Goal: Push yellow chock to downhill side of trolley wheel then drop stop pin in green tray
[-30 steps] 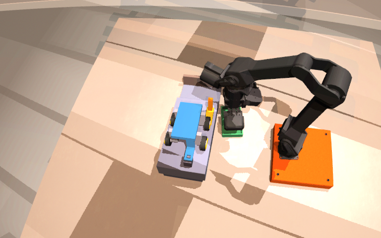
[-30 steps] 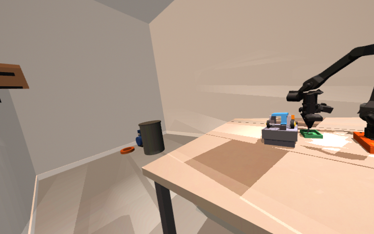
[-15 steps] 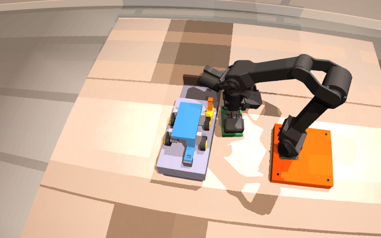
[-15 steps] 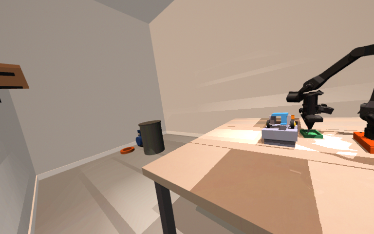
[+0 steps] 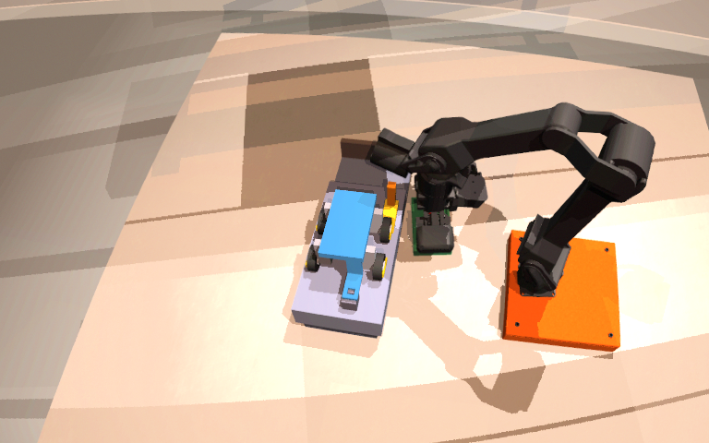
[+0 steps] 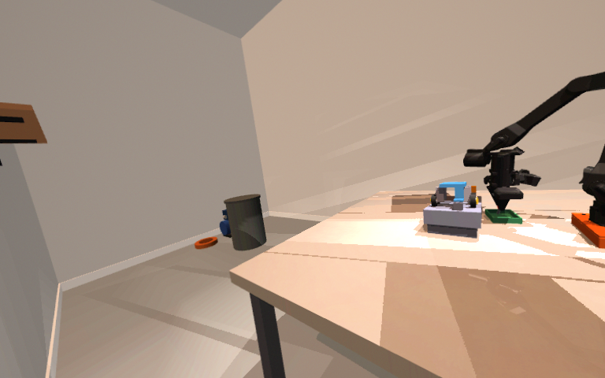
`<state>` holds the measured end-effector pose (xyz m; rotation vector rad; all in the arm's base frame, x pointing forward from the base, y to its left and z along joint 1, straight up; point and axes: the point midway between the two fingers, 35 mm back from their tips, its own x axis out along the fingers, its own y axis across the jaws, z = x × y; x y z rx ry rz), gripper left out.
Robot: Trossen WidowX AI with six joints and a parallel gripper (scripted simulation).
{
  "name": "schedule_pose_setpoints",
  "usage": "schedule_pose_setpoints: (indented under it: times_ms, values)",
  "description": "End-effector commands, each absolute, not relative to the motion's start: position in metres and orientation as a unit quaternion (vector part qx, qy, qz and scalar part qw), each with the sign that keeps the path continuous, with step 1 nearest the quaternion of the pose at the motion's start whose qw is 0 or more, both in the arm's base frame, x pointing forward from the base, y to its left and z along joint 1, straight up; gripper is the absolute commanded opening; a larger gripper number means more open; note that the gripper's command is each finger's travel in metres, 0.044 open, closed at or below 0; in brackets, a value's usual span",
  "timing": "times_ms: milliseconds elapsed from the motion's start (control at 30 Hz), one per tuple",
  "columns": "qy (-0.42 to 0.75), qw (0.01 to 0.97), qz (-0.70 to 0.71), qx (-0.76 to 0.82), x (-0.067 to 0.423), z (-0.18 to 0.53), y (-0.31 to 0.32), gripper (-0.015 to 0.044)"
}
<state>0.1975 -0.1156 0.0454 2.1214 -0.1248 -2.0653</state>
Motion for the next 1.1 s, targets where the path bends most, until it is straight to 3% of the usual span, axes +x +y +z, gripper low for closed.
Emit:
schedule_pose_setpoints:
  times_ms: [0, 1067]
  values:
    - [-0.043, 0.09, -0.695, 0.712, 0.196, 0.043, -0.114, 0.019]
    - [-0.043, 0.089, -0.695, 0.712, 0.193, 0.032, -0.102, 0.019]
